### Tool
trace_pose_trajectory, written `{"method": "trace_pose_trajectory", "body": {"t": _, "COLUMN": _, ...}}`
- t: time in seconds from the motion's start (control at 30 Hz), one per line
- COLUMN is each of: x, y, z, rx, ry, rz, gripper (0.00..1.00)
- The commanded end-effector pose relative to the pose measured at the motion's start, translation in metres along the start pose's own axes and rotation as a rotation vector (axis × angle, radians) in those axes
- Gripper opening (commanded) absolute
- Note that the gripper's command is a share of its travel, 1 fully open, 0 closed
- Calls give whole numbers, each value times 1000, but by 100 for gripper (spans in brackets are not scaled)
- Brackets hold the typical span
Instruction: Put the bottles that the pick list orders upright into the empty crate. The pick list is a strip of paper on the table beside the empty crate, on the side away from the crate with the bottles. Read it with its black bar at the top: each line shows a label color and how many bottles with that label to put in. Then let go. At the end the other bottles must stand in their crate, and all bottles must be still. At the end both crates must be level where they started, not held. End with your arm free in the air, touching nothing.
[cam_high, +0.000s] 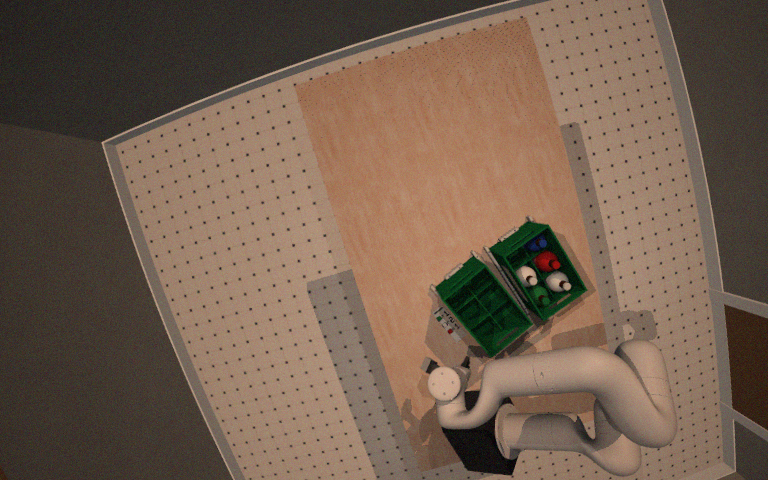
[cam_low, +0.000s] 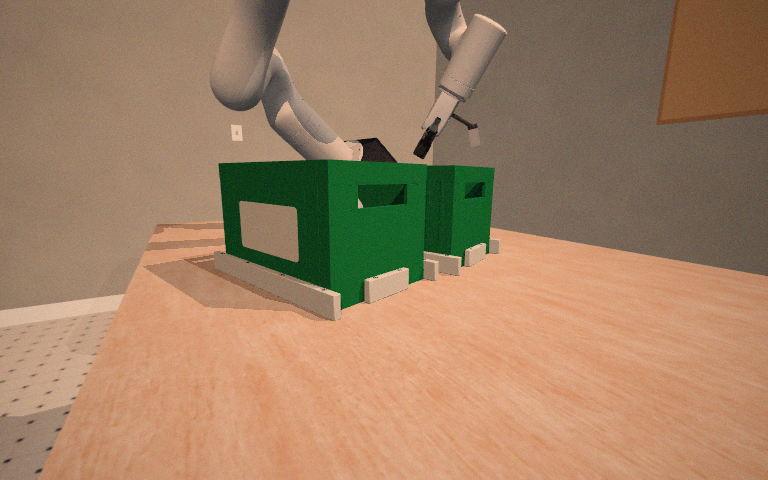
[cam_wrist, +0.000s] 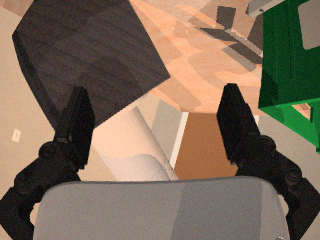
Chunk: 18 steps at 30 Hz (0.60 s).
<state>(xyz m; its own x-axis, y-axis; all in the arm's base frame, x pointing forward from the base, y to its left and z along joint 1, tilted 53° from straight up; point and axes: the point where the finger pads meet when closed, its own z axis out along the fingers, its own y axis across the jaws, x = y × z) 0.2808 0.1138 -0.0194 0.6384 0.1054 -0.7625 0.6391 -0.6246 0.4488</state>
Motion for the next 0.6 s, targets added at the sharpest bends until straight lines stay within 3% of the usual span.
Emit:
{"method": "trace_pose_trajectory", "body": {"t": 0.0, "x": 0, "y": 0, "z": -1, "rx": 0, "ry": 1, "rz": 0, "gripper": 100}}
{"method": "trace_pose_trajectory", "body": {"t": 0.53, "x": 0, "y": 0, "z": -1, "rx": 0, "ry": 1, "rz": 0, "gripper": 100}}
{"method": "trace_pose_trajectory", "body": {"t": 0.57, "x": -2, "y": -2, "z": -5, "rx": 0, "ry": 1, "rz": 0, "gripper": 65}}
